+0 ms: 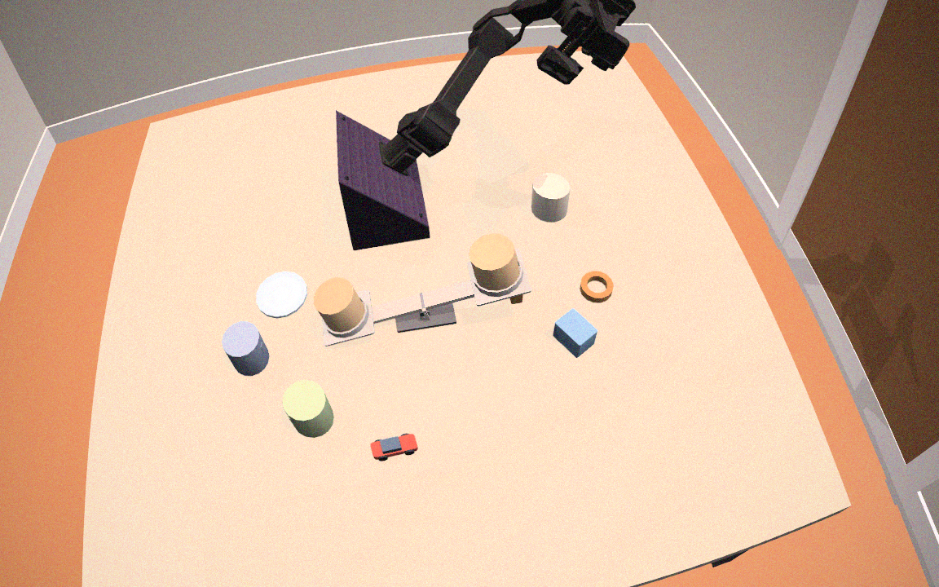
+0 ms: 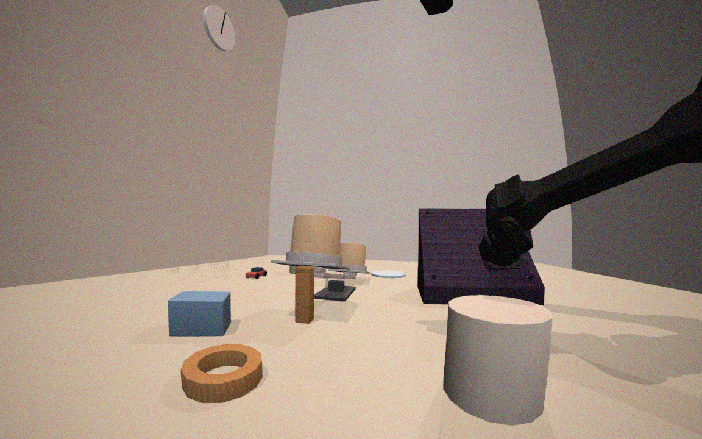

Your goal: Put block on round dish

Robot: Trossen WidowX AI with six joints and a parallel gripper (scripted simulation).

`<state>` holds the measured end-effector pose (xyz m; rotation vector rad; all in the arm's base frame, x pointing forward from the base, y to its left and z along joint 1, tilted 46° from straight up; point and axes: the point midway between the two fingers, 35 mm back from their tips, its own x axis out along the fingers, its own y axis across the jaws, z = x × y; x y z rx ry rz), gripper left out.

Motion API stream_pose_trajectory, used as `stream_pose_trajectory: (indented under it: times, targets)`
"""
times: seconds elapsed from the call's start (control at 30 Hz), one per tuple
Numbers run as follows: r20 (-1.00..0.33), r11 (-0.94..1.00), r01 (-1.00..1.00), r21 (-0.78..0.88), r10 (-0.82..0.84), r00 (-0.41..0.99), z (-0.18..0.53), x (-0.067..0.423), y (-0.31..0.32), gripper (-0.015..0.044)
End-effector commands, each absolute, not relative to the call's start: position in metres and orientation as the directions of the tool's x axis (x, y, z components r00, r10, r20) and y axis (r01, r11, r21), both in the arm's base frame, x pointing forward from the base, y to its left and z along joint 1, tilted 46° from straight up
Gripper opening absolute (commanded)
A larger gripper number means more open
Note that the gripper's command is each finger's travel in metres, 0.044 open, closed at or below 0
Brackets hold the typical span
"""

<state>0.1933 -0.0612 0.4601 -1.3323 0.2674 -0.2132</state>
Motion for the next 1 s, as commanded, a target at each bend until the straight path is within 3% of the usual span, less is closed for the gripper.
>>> stream_pose_trajectory:
  times: [0.0,0.47,0.97]
  targets:
    - [-0.074,0.226,-0.003,-0.974,-0.303,0.95,0.459,0.194,-0.061,0.0426]
    - [-0.375,0.416,-0.249,-0.875,-0.254,0.892,0.379,0.234,-0.087,0.044]
    - [-0.635,0.673,-0.407,-0.618,-0.121,0.763,0.29,0.245,-0.113,0.044]
